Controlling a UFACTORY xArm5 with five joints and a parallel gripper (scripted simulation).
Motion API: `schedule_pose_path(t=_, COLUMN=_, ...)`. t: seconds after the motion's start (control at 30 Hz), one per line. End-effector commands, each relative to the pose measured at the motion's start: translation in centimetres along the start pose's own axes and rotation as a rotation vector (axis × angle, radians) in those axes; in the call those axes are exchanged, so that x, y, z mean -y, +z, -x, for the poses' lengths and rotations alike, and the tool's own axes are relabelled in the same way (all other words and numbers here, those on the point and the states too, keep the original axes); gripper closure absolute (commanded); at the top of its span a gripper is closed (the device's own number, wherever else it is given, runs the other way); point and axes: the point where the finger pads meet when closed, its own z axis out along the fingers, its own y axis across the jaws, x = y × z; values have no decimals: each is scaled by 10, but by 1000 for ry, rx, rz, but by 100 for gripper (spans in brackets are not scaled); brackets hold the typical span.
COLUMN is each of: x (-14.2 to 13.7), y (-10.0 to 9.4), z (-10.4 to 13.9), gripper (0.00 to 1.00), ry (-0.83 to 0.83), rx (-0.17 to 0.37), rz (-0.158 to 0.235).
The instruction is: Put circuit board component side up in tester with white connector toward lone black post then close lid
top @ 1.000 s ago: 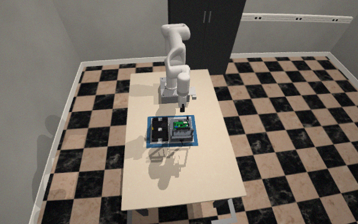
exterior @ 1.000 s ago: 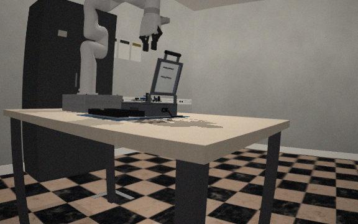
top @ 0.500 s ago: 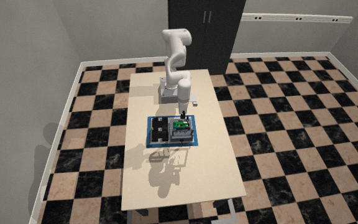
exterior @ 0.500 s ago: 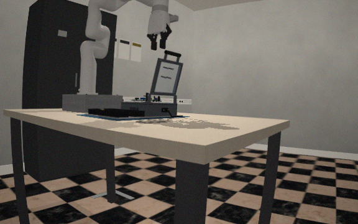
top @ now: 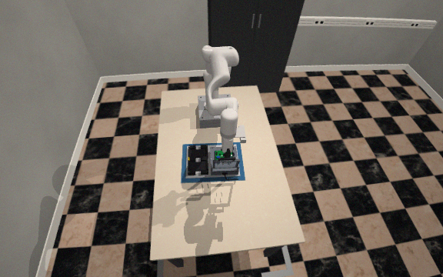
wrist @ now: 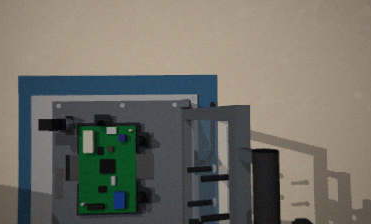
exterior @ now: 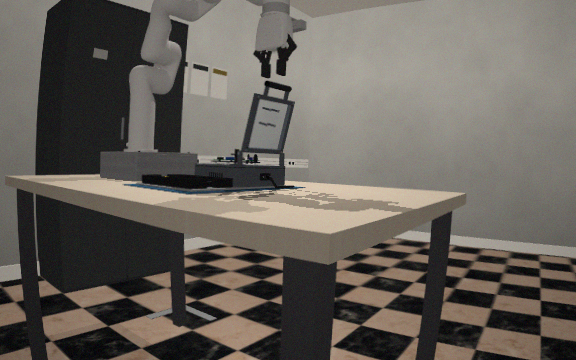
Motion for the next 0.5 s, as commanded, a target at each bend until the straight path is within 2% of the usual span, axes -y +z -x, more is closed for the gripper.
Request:
schedule_pose_path(t=0.0, x=-12, y=-2, z=0, gripper=48, ry=0, rx=0, rz=1)
schedule_pose_path(t=0.47, x=-19, y=-2, z=0, gripper=48, ry=0, rx=0, rz=1)
